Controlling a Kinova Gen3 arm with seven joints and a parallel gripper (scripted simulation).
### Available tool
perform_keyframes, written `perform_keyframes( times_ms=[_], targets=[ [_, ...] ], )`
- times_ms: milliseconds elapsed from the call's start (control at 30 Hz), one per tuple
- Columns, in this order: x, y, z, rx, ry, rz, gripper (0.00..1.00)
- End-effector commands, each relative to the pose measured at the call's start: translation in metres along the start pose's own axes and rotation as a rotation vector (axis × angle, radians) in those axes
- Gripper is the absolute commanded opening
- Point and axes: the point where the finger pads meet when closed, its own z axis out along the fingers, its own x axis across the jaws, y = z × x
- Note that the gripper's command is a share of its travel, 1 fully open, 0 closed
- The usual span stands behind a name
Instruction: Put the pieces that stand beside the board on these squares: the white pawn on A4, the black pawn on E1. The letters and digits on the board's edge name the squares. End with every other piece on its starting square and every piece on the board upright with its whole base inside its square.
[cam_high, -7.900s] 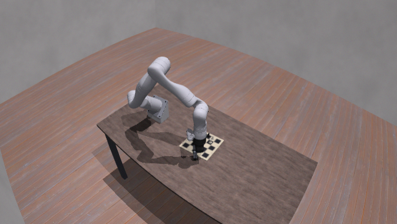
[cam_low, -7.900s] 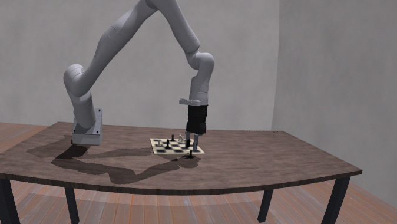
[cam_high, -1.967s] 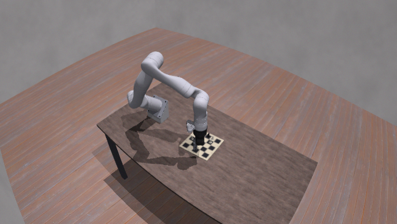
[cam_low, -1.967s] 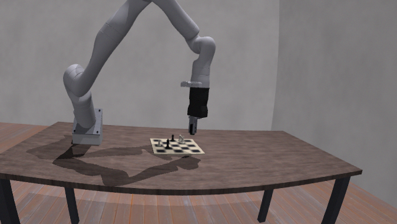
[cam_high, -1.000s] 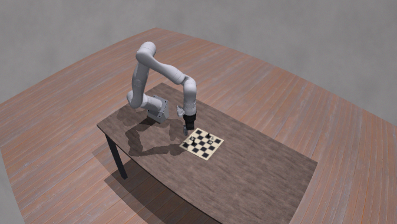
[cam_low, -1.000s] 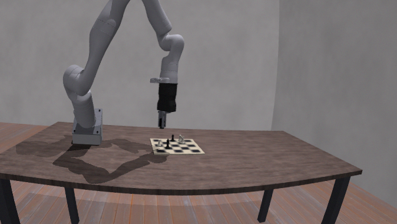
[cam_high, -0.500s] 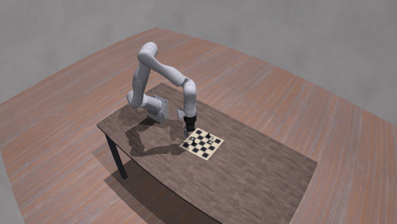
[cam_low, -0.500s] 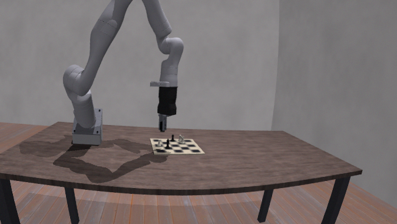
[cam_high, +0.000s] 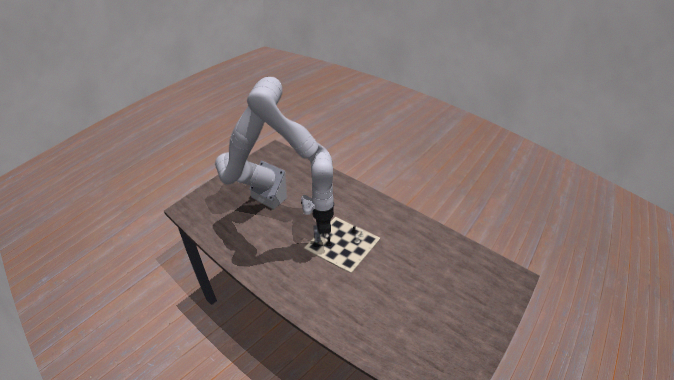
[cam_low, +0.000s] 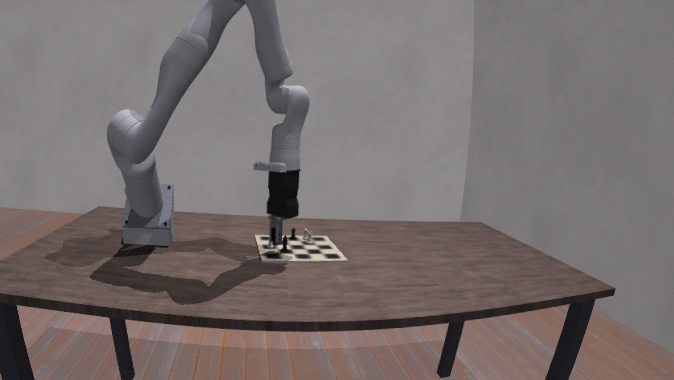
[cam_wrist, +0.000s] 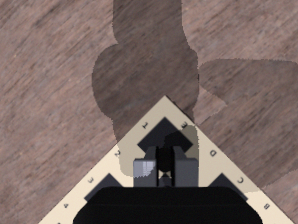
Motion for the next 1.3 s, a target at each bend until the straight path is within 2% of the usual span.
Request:
perform_keyframes(
  times_ms=[0,300,1267],
  targets=[
    [0.001,-0.007,0.016,0.024,0.003,0.002,0.00],
    [0.001,-0.007,0.026,0.024,0.003,0.002,0.00],
    [0.001,-0.007,0.026,0.024,0.003,0.002,0.00]
  ],
)
